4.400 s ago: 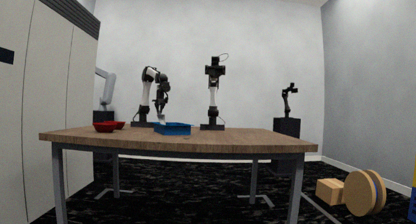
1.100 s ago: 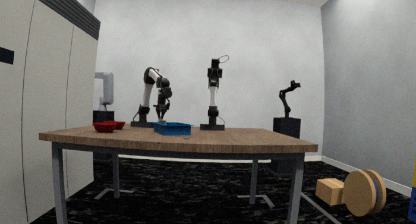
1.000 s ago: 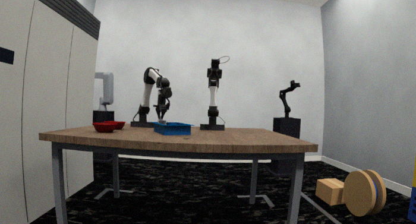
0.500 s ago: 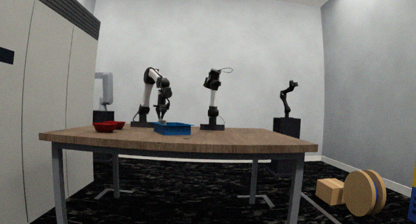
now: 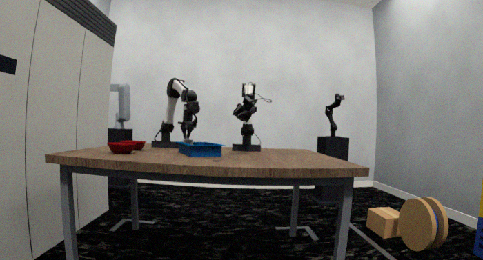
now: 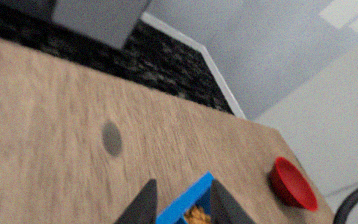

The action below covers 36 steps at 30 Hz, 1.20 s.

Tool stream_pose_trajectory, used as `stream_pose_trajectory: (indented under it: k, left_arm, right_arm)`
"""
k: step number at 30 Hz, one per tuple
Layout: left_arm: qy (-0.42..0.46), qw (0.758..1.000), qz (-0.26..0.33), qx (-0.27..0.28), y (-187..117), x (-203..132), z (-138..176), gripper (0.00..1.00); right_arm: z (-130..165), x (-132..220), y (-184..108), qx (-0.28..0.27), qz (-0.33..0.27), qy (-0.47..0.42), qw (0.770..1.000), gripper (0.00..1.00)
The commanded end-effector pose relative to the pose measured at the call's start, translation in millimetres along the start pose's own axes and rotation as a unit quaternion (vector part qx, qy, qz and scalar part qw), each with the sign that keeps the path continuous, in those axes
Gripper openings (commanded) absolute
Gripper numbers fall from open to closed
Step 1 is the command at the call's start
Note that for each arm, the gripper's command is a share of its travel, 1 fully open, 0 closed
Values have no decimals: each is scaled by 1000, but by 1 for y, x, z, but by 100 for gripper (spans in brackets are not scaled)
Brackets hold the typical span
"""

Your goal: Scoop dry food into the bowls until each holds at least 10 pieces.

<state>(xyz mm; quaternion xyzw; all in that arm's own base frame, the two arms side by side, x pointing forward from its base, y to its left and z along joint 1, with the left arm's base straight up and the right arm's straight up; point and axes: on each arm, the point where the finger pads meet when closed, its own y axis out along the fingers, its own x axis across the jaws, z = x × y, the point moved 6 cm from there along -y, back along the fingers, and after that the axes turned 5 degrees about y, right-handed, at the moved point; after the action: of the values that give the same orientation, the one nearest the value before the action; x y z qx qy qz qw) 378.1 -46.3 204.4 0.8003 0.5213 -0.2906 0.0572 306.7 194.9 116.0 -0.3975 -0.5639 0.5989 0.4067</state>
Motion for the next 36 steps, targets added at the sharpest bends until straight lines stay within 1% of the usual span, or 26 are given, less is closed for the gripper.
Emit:
stream_pose_trajectory:
  k: [1,4,8,15,17,24,31,32,34,36]
  left_arm:
    - [-14,998,58,-31,5,-12,-9,27]
    - [-54,996,69,-3,5,0,16,27]
    - [-101,990,92,29,6,5,43,27]
    - [-185,971,126,89,0,12,88,27]
    - [-185,971,126,89,0,12,88,27]
    - [-269,939,152,153,-14,14,133,27]
    - [-350,894,172,218,-36,11,171,27]
    - [-356,890,176,223,-38,10,173,27]
    - [-356,890,176,223,-38,10,173,27]
    - [-362,885,177,234,-40,7,180,27]
  right_arm:
    - [-5,-1,-21,-29,-7,1,1000,0]
    - [-5,-1,-21,-29,-7,1,1000,0]
    - [-5,-1,-21,-29,-7,1,1000,0]
    - [-5,-1,-21,-29,-7,1,1000,0]
    - [-5,-1,-21,-29,-7,1,1000,0]
    - [-5,-1,-21,-29,-7,1,1000,0]
    - [-5,-1,-21,-29,-7,1,1000,0]
    - [-5,-1,-21,-29,-7,1,1000,0]
    - [-5,-1,-21,-29,-7,1,1000,0]
    - [-5,-1,-21,-29,-7,1,1000,0]
